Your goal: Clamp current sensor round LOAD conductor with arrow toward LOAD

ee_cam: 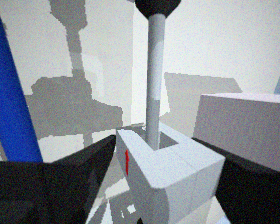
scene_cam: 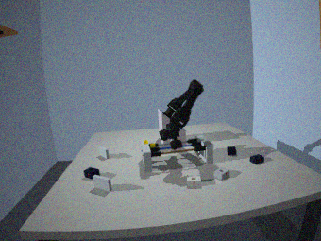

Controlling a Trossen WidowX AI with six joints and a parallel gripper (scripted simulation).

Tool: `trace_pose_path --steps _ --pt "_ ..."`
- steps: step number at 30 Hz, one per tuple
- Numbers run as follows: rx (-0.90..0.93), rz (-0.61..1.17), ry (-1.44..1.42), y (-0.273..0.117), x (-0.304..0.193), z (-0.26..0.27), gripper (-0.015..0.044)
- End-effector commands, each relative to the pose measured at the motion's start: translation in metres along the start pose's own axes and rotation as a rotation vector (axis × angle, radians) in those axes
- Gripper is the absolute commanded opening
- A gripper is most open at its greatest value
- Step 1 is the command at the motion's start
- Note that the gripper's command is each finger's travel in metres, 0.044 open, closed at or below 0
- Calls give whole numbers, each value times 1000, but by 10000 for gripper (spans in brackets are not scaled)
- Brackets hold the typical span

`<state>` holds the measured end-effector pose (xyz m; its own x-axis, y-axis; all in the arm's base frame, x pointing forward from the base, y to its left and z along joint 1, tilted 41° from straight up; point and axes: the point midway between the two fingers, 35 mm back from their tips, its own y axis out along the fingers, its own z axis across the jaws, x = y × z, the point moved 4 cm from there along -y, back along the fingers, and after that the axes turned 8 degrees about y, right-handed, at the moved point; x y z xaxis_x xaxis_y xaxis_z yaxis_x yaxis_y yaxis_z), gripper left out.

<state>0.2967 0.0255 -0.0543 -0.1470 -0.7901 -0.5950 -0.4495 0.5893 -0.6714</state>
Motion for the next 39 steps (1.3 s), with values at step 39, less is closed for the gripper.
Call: trace_pose_path --steps 39 --pt "0 0 0 1 0 0 0"
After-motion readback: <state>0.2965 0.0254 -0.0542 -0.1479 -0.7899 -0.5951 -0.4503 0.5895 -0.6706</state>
